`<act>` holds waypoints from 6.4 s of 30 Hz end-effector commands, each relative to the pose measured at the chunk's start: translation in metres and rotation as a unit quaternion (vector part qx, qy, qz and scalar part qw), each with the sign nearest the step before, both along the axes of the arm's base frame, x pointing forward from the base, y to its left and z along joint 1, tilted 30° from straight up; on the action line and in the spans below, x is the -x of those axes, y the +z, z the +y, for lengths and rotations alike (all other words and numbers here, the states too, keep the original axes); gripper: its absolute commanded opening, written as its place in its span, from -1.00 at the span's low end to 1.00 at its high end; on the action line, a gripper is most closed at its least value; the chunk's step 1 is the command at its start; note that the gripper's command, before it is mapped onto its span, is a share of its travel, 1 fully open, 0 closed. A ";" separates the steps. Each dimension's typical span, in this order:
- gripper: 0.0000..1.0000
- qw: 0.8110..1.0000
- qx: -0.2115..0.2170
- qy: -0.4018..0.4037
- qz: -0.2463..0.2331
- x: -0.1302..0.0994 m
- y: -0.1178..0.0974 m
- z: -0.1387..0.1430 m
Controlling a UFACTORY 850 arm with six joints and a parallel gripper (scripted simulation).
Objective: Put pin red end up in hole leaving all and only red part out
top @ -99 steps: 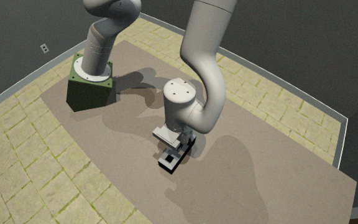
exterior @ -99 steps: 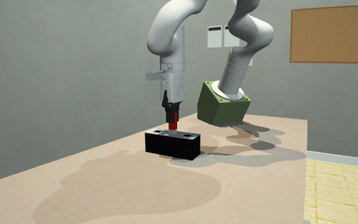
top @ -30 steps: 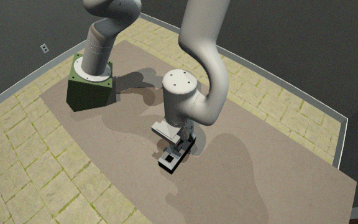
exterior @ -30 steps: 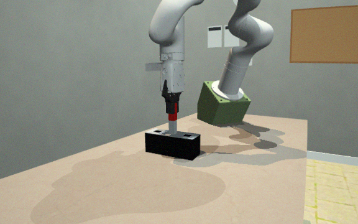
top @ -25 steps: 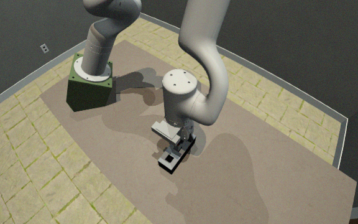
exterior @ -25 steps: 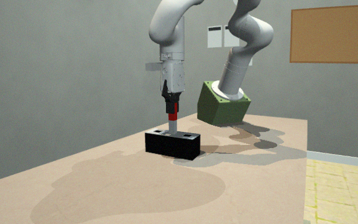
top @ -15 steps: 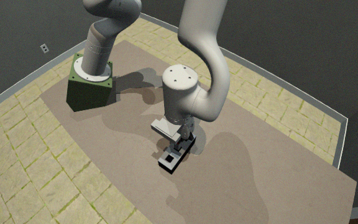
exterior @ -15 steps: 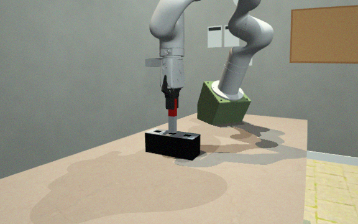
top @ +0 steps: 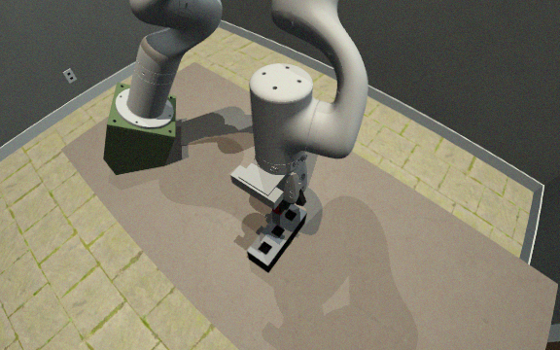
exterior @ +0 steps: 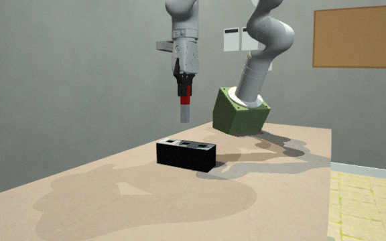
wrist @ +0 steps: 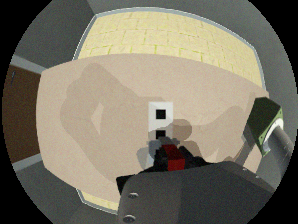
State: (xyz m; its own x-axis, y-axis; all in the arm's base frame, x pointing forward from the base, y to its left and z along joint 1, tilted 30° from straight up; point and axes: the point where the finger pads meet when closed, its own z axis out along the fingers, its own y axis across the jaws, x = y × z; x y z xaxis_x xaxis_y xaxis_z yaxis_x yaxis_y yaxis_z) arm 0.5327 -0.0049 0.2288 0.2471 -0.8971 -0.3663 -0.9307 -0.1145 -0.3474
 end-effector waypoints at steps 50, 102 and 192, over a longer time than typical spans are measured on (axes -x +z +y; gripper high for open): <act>-1.00 1.000 -0.001 0.002 0.007 0.004 -0.010 0.070; -1.00 1.000 -0.001 0.002 0.007 -0.001 -0.028 0.078; -1.00 1.000 -0.002 0.002 0.007 -0.004 -0.038 0.084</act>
State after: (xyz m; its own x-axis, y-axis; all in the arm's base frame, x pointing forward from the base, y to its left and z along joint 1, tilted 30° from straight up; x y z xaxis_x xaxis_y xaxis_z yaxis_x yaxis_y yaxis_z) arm 0.5363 0.0794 0.1899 0.2446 -0.8950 -0.3731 -0.9356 -0.1168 -0.3331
